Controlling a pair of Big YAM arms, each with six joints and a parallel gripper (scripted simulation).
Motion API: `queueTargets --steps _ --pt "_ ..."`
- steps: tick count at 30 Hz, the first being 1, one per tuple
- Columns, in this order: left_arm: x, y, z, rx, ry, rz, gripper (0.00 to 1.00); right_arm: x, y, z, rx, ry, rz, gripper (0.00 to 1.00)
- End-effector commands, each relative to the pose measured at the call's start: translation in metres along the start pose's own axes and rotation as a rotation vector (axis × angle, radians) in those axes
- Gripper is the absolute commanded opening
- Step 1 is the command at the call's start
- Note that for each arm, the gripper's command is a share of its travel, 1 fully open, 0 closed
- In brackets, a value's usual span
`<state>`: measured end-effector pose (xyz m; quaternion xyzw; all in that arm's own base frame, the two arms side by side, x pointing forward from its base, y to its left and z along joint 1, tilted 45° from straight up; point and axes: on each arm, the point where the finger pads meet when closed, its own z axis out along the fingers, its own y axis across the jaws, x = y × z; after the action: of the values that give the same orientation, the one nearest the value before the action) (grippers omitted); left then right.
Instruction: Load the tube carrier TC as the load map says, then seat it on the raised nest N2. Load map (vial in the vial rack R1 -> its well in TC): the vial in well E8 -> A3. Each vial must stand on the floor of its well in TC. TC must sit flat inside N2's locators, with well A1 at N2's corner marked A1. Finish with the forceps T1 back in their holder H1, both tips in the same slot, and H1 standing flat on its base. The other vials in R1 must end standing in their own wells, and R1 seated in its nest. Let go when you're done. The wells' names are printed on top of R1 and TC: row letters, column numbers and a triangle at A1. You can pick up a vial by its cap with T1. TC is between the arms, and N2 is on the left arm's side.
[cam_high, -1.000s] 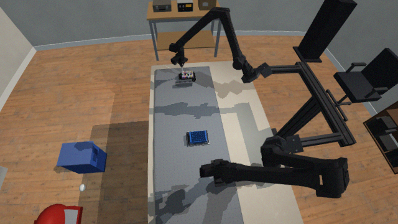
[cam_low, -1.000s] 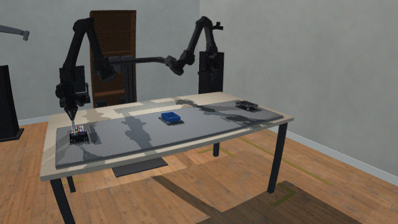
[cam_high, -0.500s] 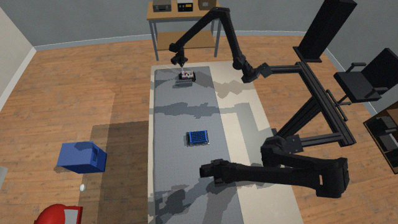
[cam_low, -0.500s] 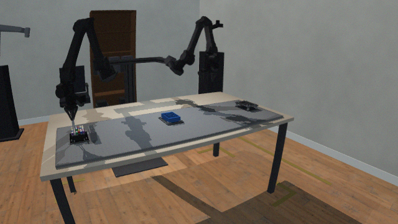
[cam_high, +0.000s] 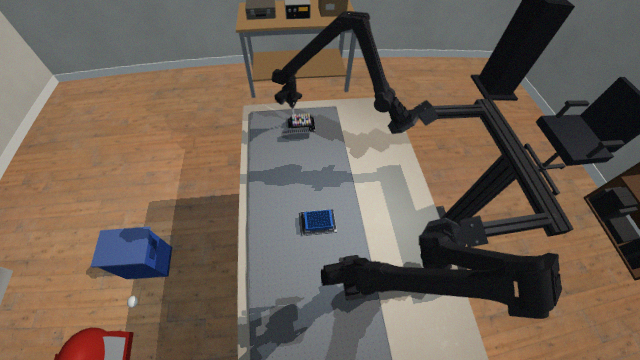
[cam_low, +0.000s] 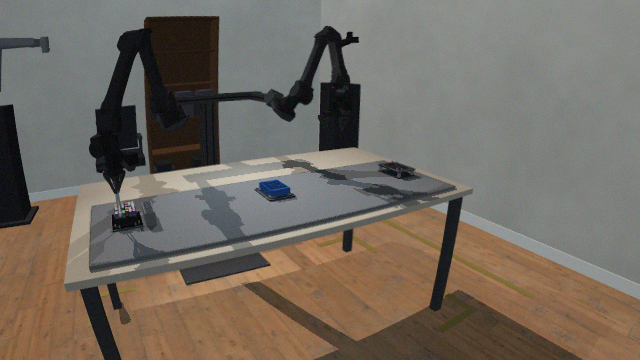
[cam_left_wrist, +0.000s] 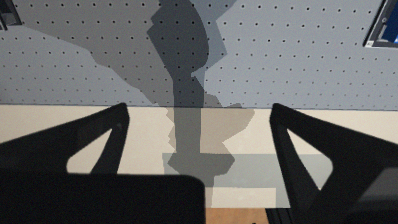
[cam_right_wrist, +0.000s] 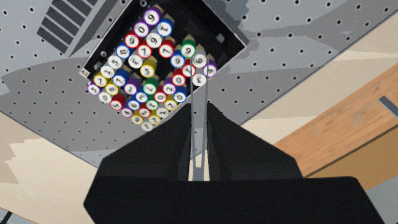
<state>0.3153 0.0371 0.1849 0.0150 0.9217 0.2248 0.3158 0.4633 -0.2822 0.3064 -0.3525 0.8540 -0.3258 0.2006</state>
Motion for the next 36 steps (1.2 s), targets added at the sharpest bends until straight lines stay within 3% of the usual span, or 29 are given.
queueTargets --steps 1,36 --pt "-0.0083 0.0023 -0.0050 0.001 -0.015 0.003 1.00 0.0054 -0.0071 0.0029 0.016 0.006 0.000 0.11" --pt "-0.0083 0.0023 -0.0050 0.001 -0.015 0.003 1.00 0.0054 -0.0071 0.0027 0.016 0.006 0.000 0.09"
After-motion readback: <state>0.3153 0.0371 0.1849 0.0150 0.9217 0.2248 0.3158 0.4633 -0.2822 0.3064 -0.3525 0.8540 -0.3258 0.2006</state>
